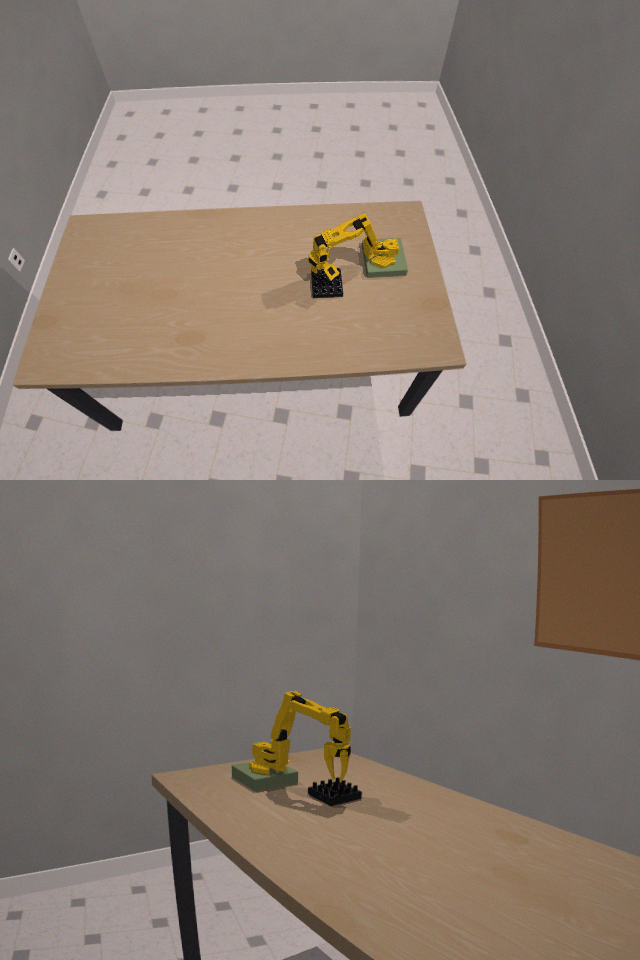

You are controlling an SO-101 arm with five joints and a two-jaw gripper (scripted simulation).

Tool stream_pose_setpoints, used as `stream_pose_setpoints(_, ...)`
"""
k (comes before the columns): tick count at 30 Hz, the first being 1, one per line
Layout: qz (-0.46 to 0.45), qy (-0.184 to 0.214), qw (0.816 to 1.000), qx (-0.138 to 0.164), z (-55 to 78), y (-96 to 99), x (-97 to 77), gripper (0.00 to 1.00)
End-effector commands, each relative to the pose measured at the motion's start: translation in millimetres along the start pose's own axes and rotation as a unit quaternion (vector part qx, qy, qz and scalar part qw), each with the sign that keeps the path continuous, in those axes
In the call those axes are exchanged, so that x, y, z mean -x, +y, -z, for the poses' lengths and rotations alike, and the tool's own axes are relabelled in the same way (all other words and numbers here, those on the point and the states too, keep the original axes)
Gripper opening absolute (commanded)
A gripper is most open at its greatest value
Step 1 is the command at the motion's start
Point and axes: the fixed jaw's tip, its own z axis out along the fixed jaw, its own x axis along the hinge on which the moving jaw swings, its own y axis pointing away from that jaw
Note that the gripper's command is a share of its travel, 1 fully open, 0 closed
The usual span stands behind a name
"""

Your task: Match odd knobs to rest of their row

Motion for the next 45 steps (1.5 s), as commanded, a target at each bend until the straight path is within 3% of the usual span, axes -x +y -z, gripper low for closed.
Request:
stream_pose_setpoints(1,0.007,-0.003,1.000,0.005,0.2,-9.0,-1.8,0.10)
stream_pose_setpoints(29,0.007,-0.003,1.000,0.005,-0.7,-10.0,-2.3,0.10)
stream_pose_setpoints(45,0.007,-0.003,1.000,0.005,-11.2,-10.0,-2.3,0.10)
